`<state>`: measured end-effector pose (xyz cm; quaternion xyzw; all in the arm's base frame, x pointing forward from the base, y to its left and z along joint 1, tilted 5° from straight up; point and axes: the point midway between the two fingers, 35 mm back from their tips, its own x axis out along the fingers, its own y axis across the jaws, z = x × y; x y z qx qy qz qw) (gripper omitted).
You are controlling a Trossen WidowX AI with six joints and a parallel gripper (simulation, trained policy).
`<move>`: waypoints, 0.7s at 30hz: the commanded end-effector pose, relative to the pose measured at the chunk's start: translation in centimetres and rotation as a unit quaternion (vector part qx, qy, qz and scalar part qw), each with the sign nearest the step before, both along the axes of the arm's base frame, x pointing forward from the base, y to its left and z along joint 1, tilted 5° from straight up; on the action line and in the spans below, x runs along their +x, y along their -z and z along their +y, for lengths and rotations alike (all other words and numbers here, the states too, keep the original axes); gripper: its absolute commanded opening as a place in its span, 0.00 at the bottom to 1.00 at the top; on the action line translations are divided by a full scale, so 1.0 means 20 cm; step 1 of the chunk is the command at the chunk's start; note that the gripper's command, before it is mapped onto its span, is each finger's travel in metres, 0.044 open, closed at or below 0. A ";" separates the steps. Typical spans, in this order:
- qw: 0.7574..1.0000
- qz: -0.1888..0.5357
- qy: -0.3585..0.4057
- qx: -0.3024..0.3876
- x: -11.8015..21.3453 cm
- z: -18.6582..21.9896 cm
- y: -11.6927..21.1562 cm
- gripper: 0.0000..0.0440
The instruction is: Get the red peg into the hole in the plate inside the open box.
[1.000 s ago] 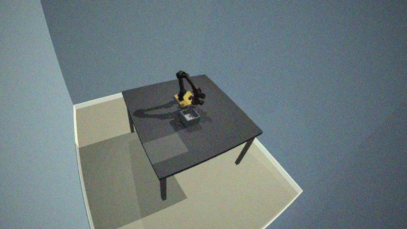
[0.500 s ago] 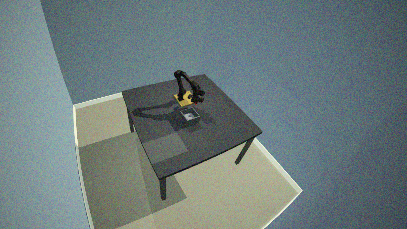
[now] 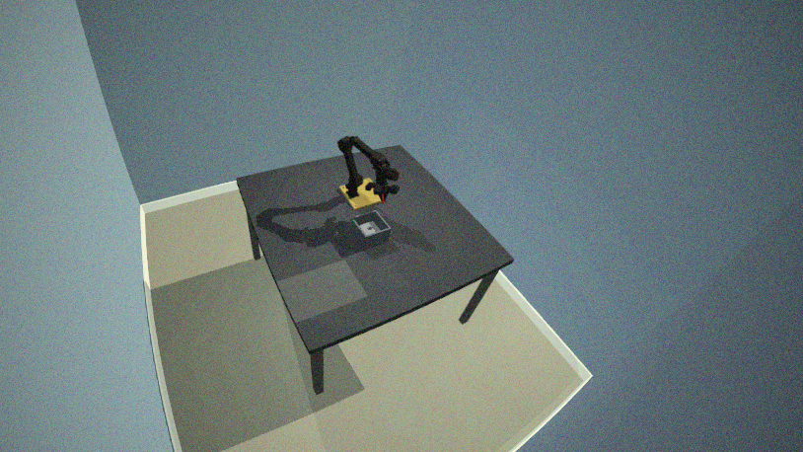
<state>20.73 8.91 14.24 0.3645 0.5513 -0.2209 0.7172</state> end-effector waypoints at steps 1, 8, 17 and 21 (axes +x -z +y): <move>1.000 -0.020 0.006 -0.009 0.05 -0.05 -0.06 0.00; 0.998 -0.041 0.031 -0.021 0.17 -0.16 -0.11 0.00; 0.996 -0.059 0.061 -0.034 0.28 -0.29 -0.12 0.00; 0.994 -0.065 0.074 -0.039 0.33 -0.35 -0.12 0.00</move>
